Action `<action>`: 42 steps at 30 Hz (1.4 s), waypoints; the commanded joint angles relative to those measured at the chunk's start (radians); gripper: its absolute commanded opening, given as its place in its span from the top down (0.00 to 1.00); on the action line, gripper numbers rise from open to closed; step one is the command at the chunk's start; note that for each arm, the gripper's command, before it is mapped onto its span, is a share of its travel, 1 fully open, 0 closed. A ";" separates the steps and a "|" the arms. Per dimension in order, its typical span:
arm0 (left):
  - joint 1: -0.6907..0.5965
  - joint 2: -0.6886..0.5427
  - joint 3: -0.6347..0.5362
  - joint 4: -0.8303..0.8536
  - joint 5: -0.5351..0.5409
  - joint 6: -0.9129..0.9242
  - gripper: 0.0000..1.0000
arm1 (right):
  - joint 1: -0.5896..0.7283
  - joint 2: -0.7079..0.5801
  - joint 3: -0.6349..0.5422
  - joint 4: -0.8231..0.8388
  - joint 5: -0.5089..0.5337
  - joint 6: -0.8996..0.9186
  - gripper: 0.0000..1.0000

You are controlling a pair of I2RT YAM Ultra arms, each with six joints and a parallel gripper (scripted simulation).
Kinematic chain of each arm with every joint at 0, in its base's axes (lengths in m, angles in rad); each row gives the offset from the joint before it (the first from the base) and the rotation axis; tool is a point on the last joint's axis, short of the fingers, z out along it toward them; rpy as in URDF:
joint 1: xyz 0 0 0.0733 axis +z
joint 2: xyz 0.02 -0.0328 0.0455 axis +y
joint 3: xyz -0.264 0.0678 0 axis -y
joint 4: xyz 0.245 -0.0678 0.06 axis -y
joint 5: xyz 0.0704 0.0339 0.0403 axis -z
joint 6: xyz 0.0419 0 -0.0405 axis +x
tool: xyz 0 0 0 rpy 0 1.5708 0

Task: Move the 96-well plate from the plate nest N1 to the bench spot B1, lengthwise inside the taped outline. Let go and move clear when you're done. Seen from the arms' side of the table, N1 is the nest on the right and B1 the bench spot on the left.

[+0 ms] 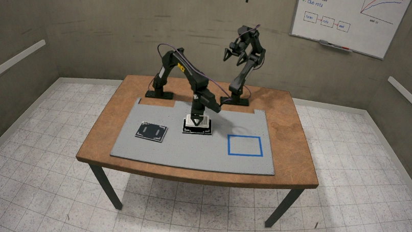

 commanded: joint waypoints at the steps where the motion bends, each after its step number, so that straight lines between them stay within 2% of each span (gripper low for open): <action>1: 0.009 0.000 0.019 -0.009 0.002 0.004 0.00 | 0.012 -0.002 0.007 0.008 -0.010 -0.009 0.21; 13: 0.009 0.000 0.019 -0.009 0.002 0.004 0.00 | 0.000 -0.017 -0.010 0.005 -0.001 -0.003 0.21; 33: 0.009 0.000 0.019 -0.009 0.002 0.004 0.00 | 0.011 -0.007 -0.136 0.185 -0.014 -0.016 0.21; 42: 0.009 0.000 0.019 -0.009 0.002 0.004 0.00 | 0.004 -0.001 -0.147 0.183 -0.012 -0.020 0.21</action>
